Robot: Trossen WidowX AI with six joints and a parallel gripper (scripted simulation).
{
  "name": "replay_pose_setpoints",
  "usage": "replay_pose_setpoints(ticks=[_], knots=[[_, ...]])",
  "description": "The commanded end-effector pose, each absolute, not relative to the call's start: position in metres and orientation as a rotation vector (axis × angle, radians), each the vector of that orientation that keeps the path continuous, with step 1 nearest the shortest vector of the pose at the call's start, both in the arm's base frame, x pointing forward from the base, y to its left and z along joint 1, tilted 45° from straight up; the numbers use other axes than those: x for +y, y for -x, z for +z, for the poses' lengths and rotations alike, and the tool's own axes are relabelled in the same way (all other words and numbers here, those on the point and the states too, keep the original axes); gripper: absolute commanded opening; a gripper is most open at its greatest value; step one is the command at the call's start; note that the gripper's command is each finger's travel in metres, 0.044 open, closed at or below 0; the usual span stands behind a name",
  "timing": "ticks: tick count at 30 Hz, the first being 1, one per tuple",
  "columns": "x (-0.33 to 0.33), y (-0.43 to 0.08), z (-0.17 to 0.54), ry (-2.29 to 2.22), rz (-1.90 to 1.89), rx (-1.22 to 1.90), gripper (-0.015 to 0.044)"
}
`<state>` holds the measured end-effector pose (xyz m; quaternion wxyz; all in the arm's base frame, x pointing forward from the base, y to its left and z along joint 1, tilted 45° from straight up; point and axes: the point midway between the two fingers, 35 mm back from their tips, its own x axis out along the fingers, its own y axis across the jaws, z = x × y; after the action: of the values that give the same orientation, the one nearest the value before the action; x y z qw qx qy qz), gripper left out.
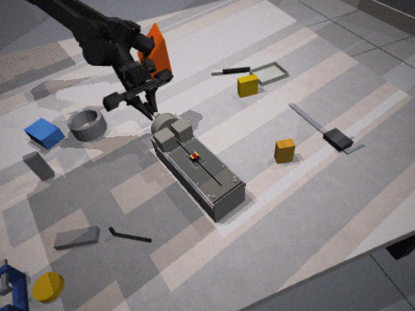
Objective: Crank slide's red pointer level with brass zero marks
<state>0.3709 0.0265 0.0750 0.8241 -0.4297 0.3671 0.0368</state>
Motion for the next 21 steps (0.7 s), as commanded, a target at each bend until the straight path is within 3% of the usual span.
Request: replay_pose_setpoints(ticks=[1,21], knots=[[0.0334,-0.3669,0.07,0.915,0.103,0.783,0.0],[0.0347,-0.3657,0.0663,0.915,0.103,0.783,0.0]])
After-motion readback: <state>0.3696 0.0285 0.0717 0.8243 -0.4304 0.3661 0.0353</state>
